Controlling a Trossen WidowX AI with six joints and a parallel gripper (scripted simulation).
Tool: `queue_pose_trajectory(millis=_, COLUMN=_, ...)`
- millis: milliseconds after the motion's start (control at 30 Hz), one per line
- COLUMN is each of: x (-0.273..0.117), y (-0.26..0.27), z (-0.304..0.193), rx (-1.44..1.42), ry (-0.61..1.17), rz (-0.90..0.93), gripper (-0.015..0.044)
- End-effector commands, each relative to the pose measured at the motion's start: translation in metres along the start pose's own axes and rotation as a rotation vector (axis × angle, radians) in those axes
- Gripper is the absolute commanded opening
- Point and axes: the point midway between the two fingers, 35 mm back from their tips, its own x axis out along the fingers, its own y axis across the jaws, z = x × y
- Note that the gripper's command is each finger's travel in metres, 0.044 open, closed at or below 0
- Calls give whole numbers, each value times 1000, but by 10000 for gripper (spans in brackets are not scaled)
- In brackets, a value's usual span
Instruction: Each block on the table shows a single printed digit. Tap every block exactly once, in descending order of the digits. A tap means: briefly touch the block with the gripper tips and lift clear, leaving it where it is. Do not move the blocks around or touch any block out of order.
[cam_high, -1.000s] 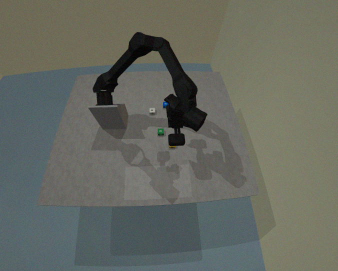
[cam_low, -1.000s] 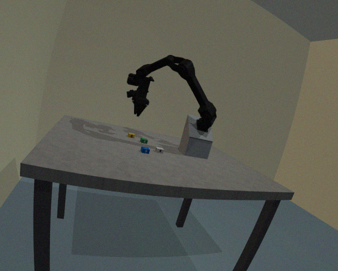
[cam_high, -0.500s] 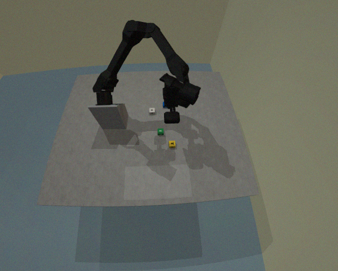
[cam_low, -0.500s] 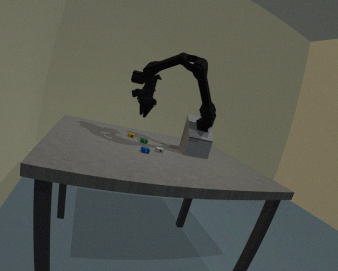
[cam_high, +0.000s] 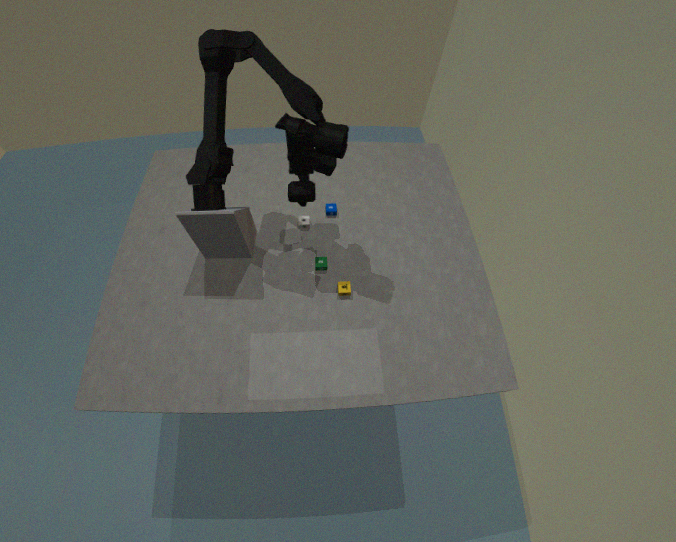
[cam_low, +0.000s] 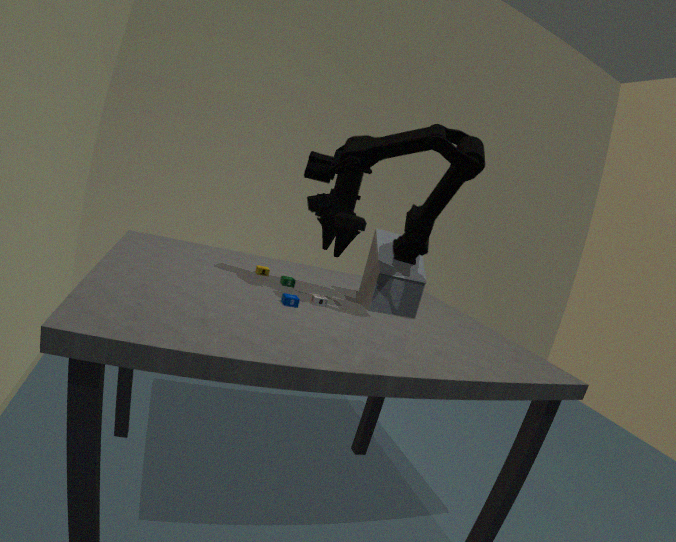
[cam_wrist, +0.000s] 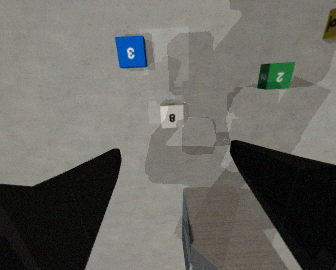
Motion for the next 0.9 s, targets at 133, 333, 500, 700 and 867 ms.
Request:
queue_pose_trajectory(millis=133, x=63, y=2, z=-1, rx=4, ry=-7, rz=1, gripper=242)
queue_pose_trajectory(millis=333, x=82, y=5, z=-4, rx=4, ry=-6, rz=9, gripper=85)
queue_pose_trajectory(millis=500, x=82, y=5, z=-4, rx=4, ry=-6, rz=9, gripper=20)
queue_pose_trajectory(millis=700, x=82, y=5, z=-4, rx=4, ry=-6, rz=9, gripper=20)
queue_pose_trajectory(millis=867, x=87, y=4, z=-4, rx=4, ry=-6, rz=8, gripper=20)
